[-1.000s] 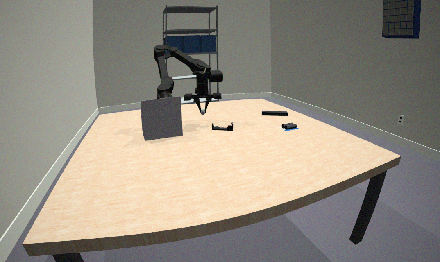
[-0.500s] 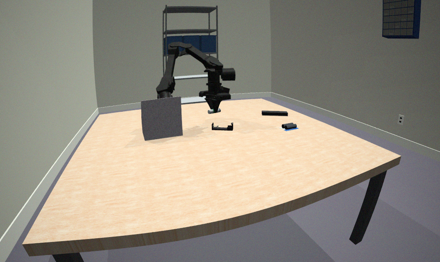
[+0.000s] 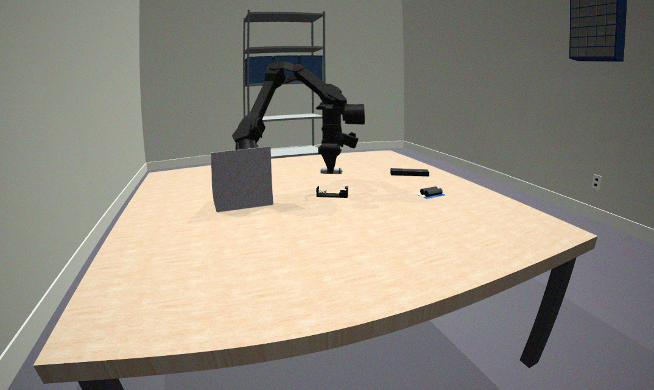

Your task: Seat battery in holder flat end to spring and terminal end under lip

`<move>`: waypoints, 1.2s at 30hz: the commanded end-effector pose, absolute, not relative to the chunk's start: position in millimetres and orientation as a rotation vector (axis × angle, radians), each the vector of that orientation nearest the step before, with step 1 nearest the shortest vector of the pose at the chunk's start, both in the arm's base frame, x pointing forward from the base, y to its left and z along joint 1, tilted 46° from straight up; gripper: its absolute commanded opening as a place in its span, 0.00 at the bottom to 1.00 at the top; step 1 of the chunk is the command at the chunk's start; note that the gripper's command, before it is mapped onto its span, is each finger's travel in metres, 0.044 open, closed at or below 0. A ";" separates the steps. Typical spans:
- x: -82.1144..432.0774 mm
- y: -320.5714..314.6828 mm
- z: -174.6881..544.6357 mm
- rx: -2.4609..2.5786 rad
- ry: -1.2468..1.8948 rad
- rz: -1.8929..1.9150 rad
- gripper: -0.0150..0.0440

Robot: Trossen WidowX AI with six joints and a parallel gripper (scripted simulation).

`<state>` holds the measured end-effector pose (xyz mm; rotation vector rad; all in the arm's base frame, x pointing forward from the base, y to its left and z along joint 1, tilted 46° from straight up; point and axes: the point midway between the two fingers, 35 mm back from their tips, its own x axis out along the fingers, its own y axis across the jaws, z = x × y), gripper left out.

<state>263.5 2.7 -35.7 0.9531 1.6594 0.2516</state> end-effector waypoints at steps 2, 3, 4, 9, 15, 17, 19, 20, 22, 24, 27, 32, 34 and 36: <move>267.4 -2.1 -36.6 0.992 1.665 0.203 0.36; 267.4 -2.1 -36.6 0.992 1.665 0.203 0.36; 267.4 -1.9 -36.5 0.990 1.664 0.207 0.36; 268.1 1.1 -41.8 0.981 1.639 0.190 0.36; 269.7 8.3 -52.8 0.969 1.578 0.148 0.36; 270.1 10.8 -55.7 0.966 1.558 0.135 0.36; 270.5 13.3 -58.4 0.964 1.537 0.122 0.36; 270.7 14.6 -59.6 0.963 1.526 0.117 0.36; 271.1 17.1 -61.6 0.961 1.505 0.104 0.36; 271.4 19.7 -63.3 0.959 1.483 0.093 0.36; 271.9 23.7 -65.2 0.958 1.451 0.076 0.36; 272.2 25.5 -65.6 0.958 1.435 0.066 0.36; 272.1 25.7 -66.1 0.957 1.432 0.063 0.36; 271.9 26.4 -67.2 0.954 1.423 0.056 0.36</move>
